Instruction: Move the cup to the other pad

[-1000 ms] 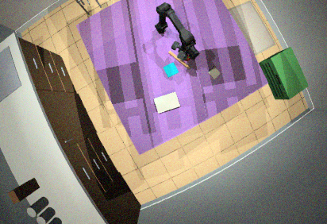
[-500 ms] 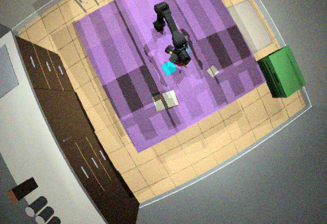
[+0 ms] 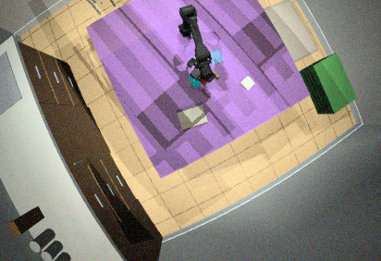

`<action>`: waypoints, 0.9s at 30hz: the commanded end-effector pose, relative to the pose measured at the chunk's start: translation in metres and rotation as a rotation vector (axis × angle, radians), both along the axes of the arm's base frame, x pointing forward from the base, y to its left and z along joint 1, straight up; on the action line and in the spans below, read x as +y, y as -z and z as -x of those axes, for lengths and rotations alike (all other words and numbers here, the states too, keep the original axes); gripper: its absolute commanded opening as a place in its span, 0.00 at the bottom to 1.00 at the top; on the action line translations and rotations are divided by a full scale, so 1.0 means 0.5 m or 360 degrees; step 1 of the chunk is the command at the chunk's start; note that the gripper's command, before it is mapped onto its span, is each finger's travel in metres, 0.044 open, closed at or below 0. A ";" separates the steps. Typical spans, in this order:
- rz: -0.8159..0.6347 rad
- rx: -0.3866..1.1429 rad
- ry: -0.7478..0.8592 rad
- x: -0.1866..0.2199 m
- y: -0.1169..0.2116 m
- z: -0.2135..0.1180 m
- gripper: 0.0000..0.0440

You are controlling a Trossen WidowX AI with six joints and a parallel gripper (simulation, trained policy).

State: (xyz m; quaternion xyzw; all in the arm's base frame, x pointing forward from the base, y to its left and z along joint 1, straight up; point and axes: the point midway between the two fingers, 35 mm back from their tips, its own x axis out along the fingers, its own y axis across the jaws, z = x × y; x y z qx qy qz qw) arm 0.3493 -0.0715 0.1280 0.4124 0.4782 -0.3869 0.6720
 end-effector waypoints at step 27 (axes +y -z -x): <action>-0.0022 -0.0010 0.0170 -0.060 0.114 0.029 0.33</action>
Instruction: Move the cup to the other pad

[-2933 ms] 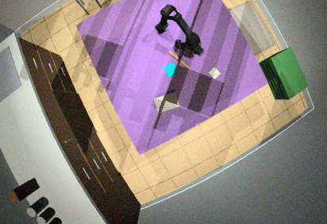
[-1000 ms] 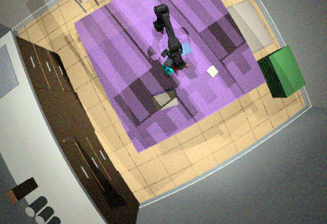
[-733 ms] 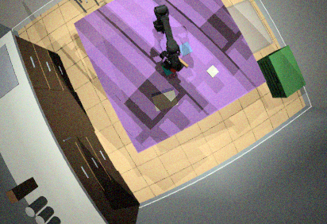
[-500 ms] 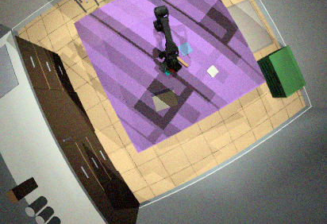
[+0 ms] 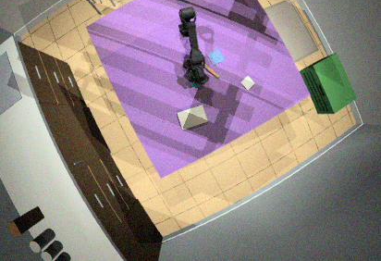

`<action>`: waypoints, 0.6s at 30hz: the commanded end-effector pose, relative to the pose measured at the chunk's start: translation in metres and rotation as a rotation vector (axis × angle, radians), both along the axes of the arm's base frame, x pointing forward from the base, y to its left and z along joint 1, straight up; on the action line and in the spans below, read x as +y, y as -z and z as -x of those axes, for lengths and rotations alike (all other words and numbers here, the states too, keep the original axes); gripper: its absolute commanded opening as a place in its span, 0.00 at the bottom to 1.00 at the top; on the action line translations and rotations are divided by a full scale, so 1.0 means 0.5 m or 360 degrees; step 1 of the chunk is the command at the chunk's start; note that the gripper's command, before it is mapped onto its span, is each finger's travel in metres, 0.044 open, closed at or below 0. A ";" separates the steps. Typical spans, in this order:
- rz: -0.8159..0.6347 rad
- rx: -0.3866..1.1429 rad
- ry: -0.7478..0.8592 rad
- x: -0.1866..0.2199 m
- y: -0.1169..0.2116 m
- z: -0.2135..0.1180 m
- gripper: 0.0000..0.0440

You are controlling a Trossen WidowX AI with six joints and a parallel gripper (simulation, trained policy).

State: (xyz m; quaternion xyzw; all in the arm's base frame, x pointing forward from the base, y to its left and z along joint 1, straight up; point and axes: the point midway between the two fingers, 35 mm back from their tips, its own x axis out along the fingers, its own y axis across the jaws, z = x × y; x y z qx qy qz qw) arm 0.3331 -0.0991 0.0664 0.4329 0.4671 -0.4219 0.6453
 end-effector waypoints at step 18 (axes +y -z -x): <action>-0.0028 -0.0210 0.0013 -0.014 -0.089 0.021 0.51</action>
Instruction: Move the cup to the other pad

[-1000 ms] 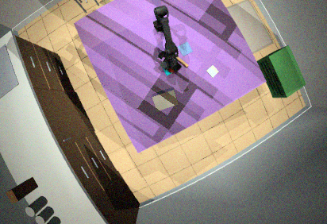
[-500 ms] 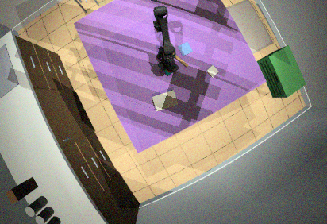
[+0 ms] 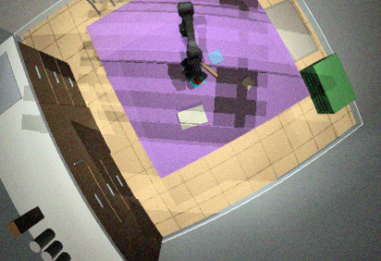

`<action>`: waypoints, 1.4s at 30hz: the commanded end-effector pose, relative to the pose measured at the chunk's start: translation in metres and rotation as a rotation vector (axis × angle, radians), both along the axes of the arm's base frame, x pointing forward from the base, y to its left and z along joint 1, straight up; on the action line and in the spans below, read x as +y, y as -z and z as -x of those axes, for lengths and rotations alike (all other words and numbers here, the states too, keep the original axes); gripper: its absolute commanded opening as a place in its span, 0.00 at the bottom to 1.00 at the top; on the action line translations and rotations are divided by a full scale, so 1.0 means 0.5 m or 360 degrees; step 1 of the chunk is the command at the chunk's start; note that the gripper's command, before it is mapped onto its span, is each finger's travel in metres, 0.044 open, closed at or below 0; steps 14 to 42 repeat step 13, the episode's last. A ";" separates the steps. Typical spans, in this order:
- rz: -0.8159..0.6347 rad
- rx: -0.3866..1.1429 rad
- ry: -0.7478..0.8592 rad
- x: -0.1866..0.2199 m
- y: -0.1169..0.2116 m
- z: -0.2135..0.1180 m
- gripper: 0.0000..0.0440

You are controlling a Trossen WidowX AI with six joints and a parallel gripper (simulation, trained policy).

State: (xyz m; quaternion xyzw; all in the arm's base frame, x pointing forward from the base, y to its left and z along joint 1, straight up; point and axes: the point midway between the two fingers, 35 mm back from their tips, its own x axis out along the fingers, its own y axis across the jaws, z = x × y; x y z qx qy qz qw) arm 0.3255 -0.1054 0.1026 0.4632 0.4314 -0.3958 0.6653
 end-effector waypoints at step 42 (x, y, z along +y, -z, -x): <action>0.0032 -0.0181 0.0027 -0.022 -0.112 0.015 0.83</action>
